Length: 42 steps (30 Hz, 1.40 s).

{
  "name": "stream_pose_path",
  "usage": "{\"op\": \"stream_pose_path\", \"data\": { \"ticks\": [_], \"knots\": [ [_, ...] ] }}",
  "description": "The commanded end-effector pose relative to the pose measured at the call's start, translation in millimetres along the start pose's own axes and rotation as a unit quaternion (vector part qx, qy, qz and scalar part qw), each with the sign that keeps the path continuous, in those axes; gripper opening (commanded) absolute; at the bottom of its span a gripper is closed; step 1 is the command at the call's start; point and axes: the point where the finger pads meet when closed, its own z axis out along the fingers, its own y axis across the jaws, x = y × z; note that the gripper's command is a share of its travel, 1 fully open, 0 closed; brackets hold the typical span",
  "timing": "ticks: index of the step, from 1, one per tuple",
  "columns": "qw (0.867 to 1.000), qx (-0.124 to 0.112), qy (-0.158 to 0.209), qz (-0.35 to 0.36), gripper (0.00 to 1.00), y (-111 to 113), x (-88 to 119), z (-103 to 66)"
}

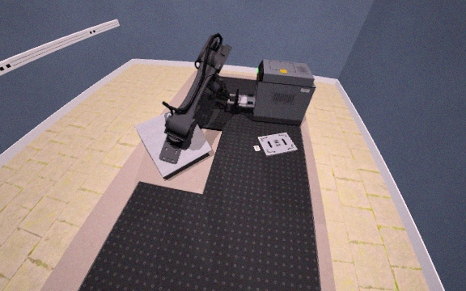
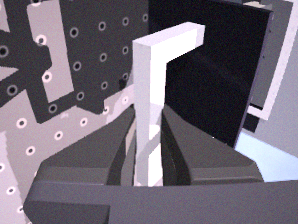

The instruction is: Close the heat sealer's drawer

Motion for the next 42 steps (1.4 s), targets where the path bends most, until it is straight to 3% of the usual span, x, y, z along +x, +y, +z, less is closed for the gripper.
{"op": "stream_pose_path", "data": {
  "ticks": [1,9,10,42],
  "knots": [
    [1.000,-0.003,-0.012,0.011,0.11,-7.7,-1.9,-8.6],
    [1.000,-0.003,-0.012,0.011,0.05,-7.7,-1.9,-8.6],
    [1.000,-0.003,-0.012,0.011,0.00,-7.7,-1.9,-8.6],
    [1.000,-0.003,-0.012,0.011,0.00,-7.7,-1.9,-8.6]
  ]
}}
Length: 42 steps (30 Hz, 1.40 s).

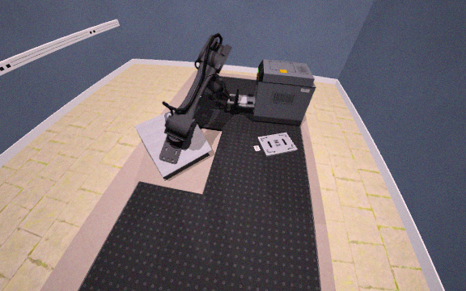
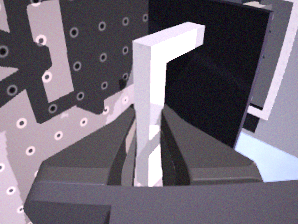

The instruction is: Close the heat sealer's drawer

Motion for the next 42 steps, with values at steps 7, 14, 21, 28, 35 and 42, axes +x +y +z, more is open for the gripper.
{"op": "stream_pose_path", "data": {
  "ticks": [7,14,21,28,35,42],
  "knots": [
    [1.000,-0.003,-0.012,0.011,0.00,-7.7,-1.9,-8.6],
    [1.000,-0.003,-0.012,0.011,0.00,-7.7,-1.9,-8.6],
    [1.000,-0.003,-0.012,0.011,0.00,-7.7,-1.9,-8.6],
    [1.000,-0.003,-0.012,0.011,0.00,-7.7,-1.9,-8.6],
    [1.000,-0.003,-0.012,0.011,0.00,-7.7,-1.9,-8.6],
    [1.000,-0.002,-0.003,0.013,0.00,-13.7,1.3,3.8]
  ]
}}
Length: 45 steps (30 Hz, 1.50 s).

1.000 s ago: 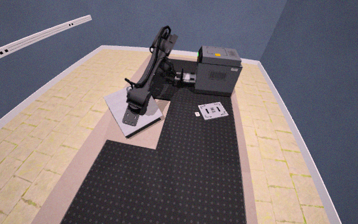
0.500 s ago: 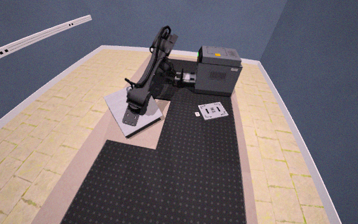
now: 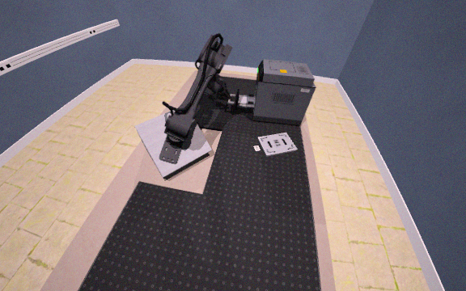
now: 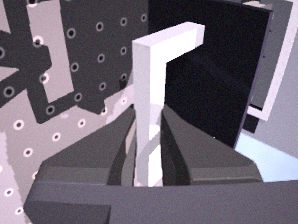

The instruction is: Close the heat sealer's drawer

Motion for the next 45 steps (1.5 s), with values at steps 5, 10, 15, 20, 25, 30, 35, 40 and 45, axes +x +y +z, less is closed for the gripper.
{"op": "stream_pose_path", "data": {
  "ticks": [5,10,15,20,25,30,35,40,45],
  "knots": [
    [1.000,0.003,-0.003,0.012,0.00,-19.2,1.7,8.4],
    [1.000,0.002,-0.003,0.012,0.00,-22.0,1.8,12.2],
    [1.000,0.002,-0.003,0.012,0.00,-27.5,2.1,18.7],
    [1.000,0.002,-0.002,0.012,0.00,-32.8,2.3,25.0],
    [1.000,0.002,-0.003,0.012,0.00,-35.8,2.1,28.2],
    [1.000,-0.001,-0.004,0.012,0.00,-40.0,1.9,35.3],
    [1.000,-0.004,-0.006,0.012,0.00,-44.4,1.3,41.7],
    [1.000,-0.004,-0.006,0.012,0.00,-48.8,1.4,46.8],
    [1.000,-0.004,-0.006,0.012,0.00,-53.2,1.4,51.8]
  ]
}}
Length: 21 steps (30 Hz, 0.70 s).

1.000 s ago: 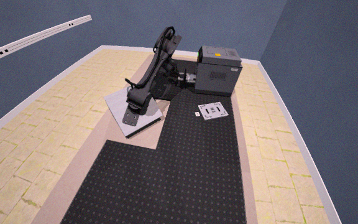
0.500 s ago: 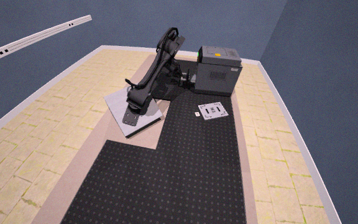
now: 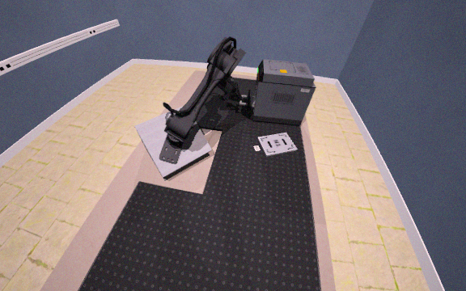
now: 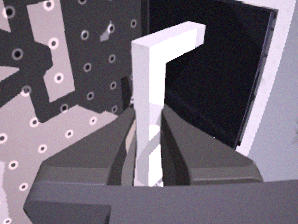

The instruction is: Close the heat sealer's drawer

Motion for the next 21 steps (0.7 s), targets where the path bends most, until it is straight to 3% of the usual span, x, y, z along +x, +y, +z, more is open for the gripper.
{"op": "stream_pose_path", "data": {
  "ticks": [1,6,10,21],
  "knots": [
    [1.000,0.004,-0.011,0.008,0.00,-12.7,1.4,3.0],
    [1.000,0.004,-0.011,0.008,0.00,-17.2,1.4,8.1],
    [1.000,0.010,-0.018,0.006,0.00,-17.8,-2.1,0.5],
    [1.000,0.008,-0.019,0.006,0.00,-17.4,-2.6,0.5]
  ]
}}
